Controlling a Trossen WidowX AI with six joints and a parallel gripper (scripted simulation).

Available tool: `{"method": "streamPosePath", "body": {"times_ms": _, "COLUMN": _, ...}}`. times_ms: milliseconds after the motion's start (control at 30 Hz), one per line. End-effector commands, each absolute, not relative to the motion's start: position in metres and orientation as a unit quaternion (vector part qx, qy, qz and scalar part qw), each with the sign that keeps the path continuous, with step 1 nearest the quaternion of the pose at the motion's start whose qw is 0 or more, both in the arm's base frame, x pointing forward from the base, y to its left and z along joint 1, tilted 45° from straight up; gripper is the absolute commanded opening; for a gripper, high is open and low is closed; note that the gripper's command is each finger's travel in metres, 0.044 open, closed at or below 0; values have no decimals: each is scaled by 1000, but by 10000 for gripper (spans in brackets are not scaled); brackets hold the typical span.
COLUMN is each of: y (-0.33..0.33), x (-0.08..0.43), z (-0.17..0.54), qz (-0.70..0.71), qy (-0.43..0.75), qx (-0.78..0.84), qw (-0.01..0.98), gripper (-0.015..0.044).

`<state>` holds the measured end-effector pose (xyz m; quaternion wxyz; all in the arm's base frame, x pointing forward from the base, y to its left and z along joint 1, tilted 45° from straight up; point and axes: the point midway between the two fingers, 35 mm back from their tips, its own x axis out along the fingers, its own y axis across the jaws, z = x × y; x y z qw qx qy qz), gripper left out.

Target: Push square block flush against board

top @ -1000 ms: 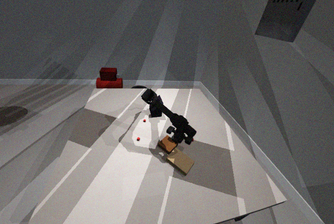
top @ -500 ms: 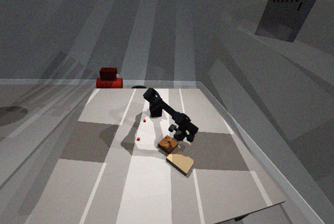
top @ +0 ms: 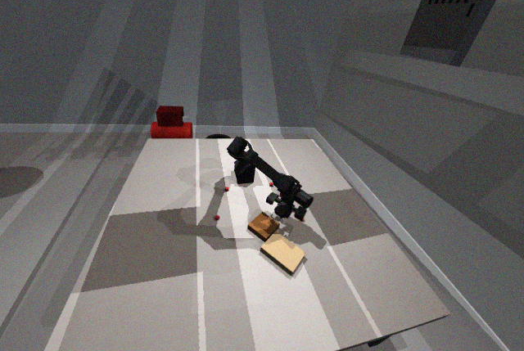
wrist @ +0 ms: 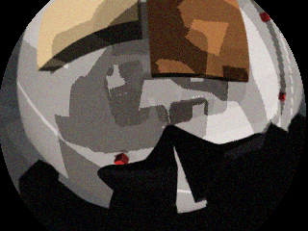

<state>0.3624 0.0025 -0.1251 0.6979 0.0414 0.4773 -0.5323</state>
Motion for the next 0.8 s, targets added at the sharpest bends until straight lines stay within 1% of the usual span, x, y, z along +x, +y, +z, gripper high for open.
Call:
{"method": "streamPosePath", "body": {"times_ms": 0, "y": 21, "x": 365, "z": -108, "qz": -532, "qy": 477, "qx": 44, "qw": 698, "gripper": 0}}
{"method": "streamPosePath", "body": {"times_ms": 67, "y": 37, "x": 365, "z": -91, "qz": -533, "qy": 478, "qx": 45, "qw": 696, "gripper": 0}}
{"method": "streamPosePath", "body": {"times_ms": 233, "y": 39, "x": 365, "z": -89, "qz": -534, "qy": 478, "qx": 45, "qw": 696, "gripper": 0}}
{"method": "streamPosePath", "body": {"times_ms": 467, "y": 8, "x": 350, "z": -59, "qz": -562, "qy": 445, "qx": 86, "qw": 692, "gripper": 0}}
{"method": "streamPosePath", "body": {"times_ms": 600, "y": 6, "x": 350, "z": -61, "qz": -562, "qy": 445, "qx": 86, "qw": 692, "gripper": 0}}
{"method": "streamPosePath", "body": {"times_ms": 767, "y": -31, "x": 348, "z": -98, "qz": -563, "qy": 444, "qx": 85, "qw": 692, "gripper": 0}}
